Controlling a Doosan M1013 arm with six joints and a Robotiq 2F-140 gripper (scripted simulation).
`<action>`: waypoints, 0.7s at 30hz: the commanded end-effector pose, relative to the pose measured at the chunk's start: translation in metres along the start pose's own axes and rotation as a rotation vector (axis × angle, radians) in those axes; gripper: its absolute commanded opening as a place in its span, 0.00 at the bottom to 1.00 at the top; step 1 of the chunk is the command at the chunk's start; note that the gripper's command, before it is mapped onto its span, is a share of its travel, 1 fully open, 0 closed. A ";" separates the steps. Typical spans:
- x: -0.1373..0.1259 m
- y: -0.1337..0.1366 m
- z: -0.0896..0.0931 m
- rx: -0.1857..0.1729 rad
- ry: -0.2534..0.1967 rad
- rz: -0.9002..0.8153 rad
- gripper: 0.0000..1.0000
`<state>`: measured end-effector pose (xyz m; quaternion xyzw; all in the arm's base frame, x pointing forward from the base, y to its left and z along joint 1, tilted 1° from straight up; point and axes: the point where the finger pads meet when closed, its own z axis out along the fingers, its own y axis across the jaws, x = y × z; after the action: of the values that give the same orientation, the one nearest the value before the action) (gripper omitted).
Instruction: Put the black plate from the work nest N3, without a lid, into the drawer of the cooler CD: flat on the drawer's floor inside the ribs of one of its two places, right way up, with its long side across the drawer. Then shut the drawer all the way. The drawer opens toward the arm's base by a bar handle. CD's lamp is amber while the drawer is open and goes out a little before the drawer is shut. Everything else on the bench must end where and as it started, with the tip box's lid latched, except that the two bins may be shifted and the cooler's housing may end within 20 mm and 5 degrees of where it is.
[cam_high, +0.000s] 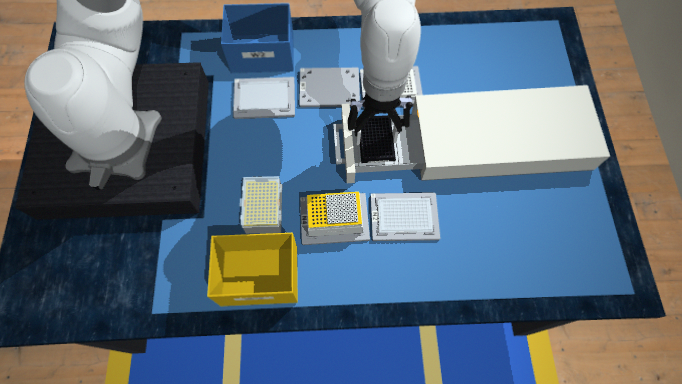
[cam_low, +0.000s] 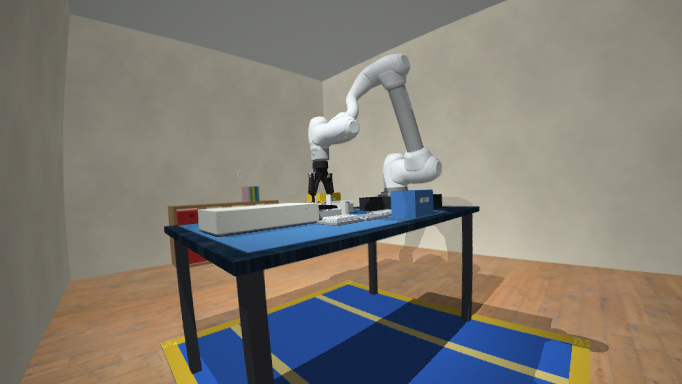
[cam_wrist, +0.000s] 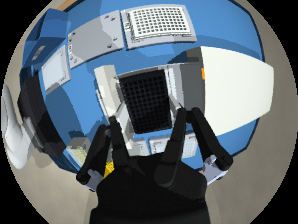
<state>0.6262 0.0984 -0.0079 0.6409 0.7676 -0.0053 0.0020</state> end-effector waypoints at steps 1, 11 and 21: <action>0.000 0.000 0.001 0.000 0.000 0.000 0.00; 0.000 0.000 0.014 0.000 0.000 0.000 0.00; 0.000 0.000 0.020 0.000 0.000 0.000 0.00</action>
<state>0.6261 0.0982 -0.0284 0.6409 0.7676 -0.0053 0.0020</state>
